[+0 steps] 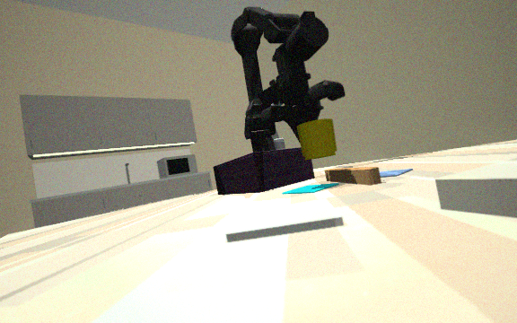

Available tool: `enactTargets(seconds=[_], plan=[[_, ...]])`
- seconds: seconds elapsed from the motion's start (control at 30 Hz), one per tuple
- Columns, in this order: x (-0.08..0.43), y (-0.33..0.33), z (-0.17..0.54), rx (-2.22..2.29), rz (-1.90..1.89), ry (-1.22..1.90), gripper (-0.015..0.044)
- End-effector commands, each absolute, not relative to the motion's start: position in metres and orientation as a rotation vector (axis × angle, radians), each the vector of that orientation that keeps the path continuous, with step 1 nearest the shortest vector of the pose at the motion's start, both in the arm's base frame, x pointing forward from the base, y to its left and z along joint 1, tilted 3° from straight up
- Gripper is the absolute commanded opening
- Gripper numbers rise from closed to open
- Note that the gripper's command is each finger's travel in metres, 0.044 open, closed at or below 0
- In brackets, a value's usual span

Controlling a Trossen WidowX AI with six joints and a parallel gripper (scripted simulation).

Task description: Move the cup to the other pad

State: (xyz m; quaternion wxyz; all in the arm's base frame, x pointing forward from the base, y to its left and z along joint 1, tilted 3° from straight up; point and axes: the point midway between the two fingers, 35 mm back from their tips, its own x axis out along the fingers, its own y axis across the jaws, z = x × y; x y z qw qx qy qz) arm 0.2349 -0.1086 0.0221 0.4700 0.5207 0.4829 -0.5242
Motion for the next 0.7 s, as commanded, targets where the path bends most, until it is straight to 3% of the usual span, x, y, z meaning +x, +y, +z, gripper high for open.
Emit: enactTargets(seconds=[0.0, 0.67], plan=[[0.225, -0.115, 0.021, 1.271, -1.290, 1.186, 0.0000], [0.212, -0.130, 0.011, 1.269, -1.292, 1.186, 0.0000]])
